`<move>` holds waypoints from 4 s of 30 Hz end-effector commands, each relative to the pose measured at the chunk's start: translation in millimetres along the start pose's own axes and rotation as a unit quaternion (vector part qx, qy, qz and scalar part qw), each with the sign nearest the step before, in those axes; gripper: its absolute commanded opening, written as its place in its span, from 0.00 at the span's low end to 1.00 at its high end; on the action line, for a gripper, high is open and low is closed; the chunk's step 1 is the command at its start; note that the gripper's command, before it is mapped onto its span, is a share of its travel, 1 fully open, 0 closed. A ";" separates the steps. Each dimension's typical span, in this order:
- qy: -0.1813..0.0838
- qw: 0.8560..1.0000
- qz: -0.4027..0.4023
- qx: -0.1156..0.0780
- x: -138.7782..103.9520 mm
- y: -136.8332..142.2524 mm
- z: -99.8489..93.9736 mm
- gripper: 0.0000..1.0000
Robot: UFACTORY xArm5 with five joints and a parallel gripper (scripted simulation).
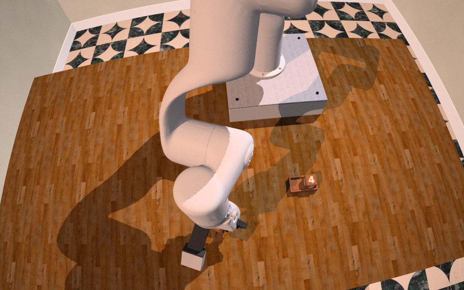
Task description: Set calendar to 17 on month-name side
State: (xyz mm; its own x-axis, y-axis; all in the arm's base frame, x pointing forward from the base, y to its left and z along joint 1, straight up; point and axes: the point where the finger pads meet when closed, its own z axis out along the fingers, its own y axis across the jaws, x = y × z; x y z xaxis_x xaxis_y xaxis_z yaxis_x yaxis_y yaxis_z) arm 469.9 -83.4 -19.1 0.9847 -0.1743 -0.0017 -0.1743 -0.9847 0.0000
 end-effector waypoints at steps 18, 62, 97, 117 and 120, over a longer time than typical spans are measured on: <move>0.002 1.000 0.000 0.000 1.3 -0.3 -48.8 0.47; 0.237 0.972 0.003 -0.001 -8.3 2.5 -48.2 0.47; 0.369 0.930 -0.002 -0.003 -11.7 2.4 -44.6 0.47; 0.463 0.886 -0.002 -0.003 -16.6 1.6 -43.2 0.47; 0.463 0.886 -0.002 -0.003 -16.6 1.6 -43.2 0.47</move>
State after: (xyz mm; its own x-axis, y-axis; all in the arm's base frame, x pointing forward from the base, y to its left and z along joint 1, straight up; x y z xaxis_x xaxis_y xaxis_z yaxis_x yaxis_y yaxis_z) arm 452.4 -82.0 23.3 0.5776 -0.0959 0.8107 -0.1734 -0.9848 0.0070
